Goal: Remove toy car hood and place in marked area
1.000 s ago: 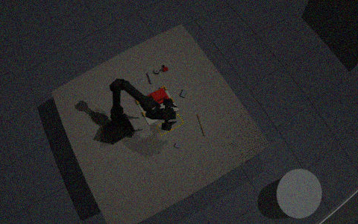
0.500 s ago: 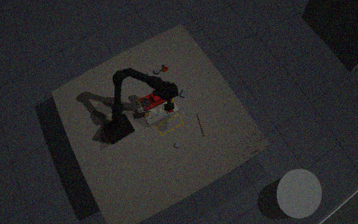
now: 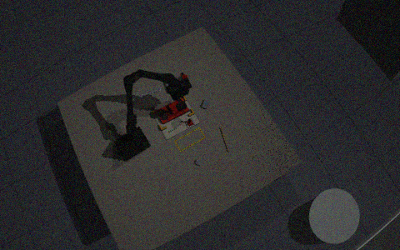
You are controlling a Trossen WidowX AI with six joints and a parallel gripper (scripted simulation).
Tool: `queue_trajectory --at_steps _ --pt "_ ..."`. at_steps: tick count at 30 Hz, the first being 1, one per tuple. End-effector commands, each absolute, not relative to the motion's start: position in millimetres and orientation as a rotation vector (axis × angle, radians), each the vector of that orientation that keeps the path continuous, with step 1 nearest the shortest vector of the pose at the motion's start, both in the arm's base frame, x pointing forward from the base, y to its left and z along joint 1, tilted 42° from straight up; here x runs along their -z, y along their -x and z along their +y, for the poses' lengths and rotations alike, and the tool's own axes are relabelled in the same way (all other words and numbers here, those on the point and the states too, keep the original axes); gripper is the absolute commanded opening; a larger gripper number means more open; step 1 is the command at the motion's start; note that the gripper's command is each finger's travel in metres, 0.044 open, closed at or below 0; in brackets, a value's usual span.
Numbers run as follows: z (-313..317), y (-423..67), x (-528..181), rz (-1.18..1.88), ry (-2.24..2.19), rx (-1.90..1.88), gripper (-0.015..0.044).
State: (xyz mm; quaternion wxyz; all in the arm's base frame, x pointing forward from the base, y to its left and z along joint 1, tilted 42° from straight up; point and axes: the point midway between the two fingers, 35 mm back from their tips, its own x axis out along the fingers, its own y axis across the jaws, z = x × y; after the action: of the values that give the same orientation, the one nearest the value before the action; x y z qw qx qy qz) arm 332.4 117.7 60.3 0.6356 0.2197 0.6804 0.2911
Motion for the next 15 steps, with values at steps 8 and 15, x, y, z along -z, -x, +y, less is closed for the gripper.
queue_trajectory --at_steps 8,15 --pt "124.6 -326.2 -60.3 1.567 -0.47 -0.674 0.044" --pt "127.9 -325.8 -56.8 1.567 -0.47 -0.674 0.044"
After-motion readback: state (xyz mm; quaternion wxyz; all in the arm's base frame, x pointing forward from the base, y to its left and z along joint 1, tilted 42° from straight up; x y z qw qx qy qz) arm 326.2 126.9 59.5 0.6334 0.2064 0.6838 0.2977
